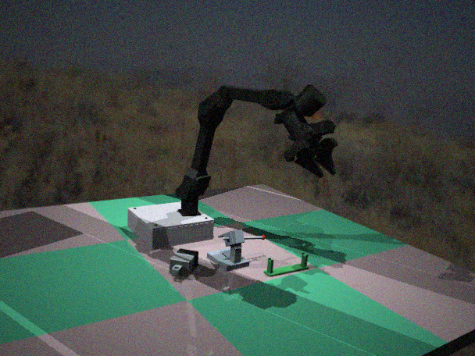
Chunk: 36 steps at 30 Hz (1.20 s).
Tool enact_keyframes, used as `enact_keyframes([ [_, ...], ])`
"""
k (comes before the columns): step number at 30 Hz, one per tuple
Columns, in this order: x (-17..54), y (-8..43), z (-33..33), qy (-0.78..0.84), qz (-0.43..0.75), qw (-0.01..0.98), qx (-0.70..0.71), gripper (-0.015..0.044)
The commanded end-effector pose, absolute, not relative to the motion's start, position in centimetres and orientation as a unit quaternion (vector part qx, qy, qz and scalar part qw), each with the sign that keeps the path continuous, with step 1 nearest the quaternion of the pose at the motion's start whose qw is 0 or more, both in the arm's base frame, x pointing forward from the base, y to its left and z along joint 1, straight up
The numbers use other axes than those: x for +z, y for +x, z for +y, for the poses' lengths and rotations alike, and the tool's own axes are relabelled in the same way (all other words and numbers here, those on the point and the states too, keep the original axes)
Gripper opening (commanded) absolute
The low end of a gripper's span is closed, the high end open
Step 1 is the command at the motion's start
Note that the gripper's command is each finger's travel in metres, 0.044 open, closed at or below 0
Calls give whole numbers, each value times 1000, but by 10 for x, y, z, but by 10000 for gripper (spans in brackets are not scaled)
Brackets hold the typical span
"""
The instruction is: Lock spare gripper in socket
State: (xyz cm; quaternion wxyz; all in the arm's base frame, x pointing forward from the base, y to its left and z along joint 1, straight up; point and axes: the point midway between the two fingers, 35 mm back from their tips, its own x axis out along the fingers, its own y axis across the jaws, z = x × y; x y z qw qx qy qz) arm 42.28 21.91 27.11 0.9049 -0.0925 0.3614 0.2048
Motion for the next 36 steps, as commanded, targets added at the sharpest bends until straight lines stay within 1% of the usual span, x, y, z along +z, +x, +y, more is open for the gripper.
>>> enact_keyframes([
  [1, 216, 376, 186, -306, 423, 800, 296, 300],
  [8, 171, 321, 151, -471, 452, 630, 421, 300],
  [14, 145, 269, 122, -550, 440, 460, 541, 300],
  [24, 142, 267, 121, -552, 438, 452, 547, 300],
  [27, 123, 269, 123, -552, 439, 453, 546, 300],
  [31, 77, 271, 129, -551, 440, 455, 544, 300],
  [36, 72, 271, 130, -551, 440, 455, 544, 300],
])
